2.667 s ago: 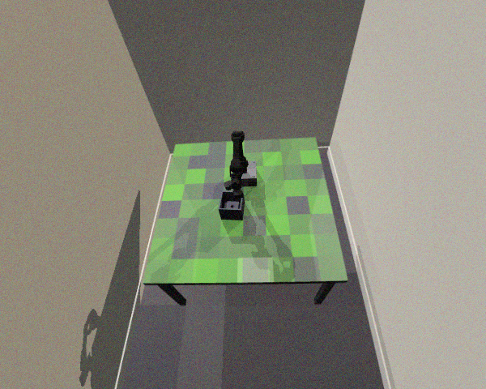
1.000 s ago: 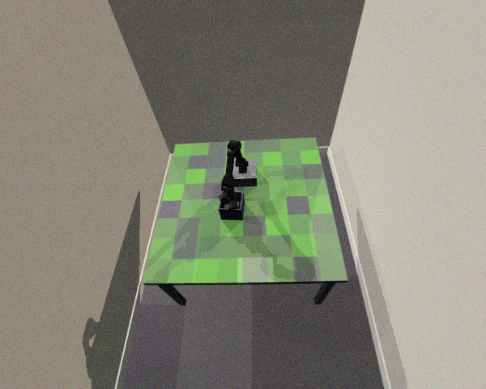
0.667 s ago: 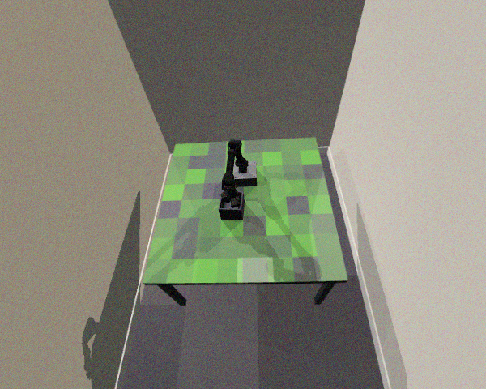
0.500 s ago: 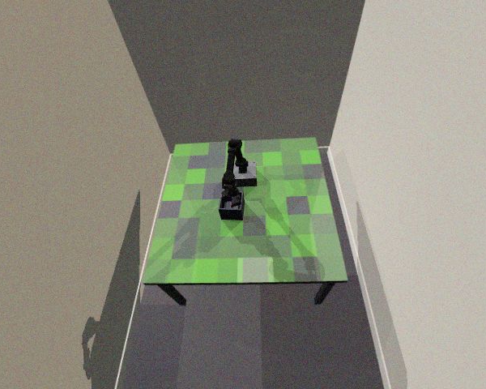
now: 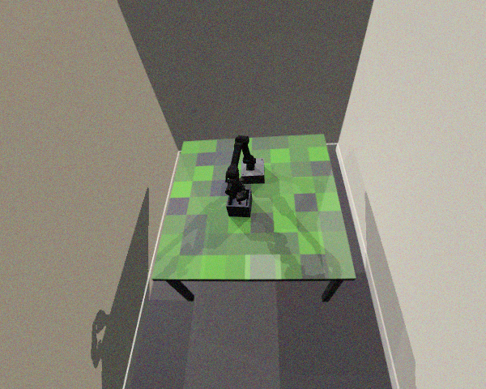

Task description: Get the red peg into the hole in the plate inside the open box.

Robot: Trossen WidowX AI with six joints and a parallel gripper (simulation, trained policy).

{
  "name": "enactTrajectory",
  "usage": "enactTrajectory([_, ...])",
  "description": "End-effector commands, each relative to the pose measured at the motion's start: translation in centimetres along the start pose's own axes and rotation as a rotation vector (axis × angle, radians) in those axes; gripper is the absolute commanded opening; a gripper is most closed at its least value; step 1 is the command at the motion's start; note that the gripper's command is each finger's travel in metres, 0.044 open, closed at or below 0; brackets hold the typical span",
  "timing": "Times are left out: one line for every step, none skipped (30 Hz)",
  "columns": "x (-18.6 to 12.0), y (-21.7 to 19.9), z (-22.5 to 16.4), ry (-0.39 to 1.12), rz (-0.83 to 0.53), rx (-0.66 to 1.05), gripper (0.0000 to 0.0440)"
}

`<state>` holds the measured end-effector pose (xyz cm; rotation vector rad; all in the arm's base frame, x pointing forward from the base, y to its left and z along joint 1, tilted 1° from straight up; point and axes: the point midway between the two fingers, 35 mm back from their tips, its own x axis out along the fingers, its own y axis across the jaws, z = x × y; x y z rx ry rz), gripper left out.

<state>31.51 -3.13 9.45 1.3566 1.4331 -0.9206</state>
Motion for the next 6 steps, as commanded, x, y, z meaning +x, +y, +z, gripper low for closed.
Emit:
enactTrajectory([-1.0, 0.5, -0.1, 0.018, 0.031, -0.008, 0.0016])
enactTrajectory([-1.4, 0.7, -0.1, 0.025, 0.041, -0.010, 0.0017])
enactTrajectory([-1.7, 0.9, -0.1, 0.031, 0.051, -0.013, 0.0018])
enactTrajectory([-2.1, 1.1, -0.1, 0.037, 0.062, -0.016, 0.0019])
enactTrajectory([-2.5, 1.2, -0.1, 0.043, 0.073, -0.020, 0.0020])
enactTrajectory([-2.9, 1.4, -0.1, 0.048, 0.085, -0.024, 0.0020])
